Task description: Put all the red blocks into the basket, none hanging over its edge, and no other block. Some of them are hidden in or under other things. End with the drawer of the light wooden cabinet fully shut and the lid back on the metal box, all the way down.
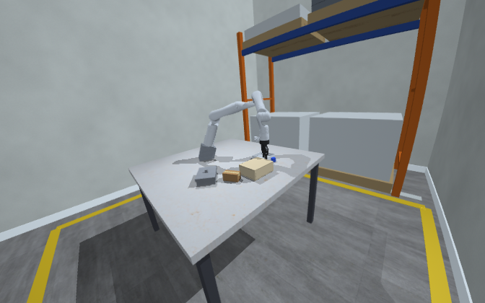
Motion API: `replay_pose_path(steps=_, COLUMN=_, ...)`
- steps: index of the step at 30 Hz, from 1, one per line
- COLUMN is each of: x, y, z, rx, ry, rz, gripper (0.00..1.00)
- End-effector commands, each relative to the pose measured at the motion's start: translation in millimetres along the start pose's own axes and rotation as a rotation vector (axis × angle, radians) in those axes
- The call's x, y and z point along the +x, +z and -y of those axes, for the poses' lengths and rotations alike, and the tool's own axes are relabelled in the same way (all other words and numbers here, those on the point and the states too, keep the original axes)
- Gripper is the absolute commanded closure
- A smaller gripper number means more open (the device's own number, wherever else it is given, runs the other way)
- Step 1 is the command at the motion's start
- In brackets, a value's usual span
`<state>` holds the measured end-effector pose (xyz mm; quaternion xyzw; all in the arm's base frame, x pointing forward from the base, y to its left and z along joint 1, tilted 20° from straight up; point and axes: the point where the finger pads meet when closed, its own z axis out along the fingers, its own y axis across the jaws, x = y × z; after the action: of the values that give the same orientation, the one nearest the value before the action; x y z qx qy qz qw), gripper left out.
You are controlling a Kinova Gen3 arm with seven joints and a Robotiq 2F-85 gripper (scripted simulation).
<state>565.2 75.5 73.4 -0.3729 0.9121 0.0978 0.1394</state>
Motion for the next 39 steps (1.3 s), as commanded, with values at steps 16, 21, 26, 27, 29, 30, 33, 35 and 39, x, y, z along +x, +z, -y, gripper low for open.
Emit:
replay_pose_path(steps=16, x=-1, y=-1, z=1, rx=0.001, ry=0.0, rz=0.001, gripper=0.38)
replay_pose_path(steps=21, x=-1, y=0, z=1, rx=0.001, ry=0.0, rz=0.001, gripper=0.38)
replay_pose_path(steps=26, x=-1, y=3, z=1, rx=0.001, ry=0.0, rz=0.001, gripper=0.38)
replay_pose_path(steps=27, x=-1, y=4, z=1, rx=0.001, ry=0.0, rz=0.001, gripper=0.38)
replay_pose_path(steps=29, x=-1, y=4, z=1, rx=0.001, ry=0.0, rz=0.001, gripper=0.38)
replay_pose_path(steps=30, x=-1, y=4, z=1, rx=0.001, ry=0.0, rz=0.001, gripper=0.38)
replay_pose_path(steps=33, x=-1, y=7, z=1, rx=0.001, ry=0.0, rz=0.001, gripper=0.38)
replay_pose_path(steps=35, x=-1, y=10, z=1, rx=0.001, ry=0.0, rz=0.001, gripper=0.38)
replay_pose_path(steps=39, x=-1, y=15, z=1, rx=0.001, ry=0.0, rz=0.001, gripper=0.38)
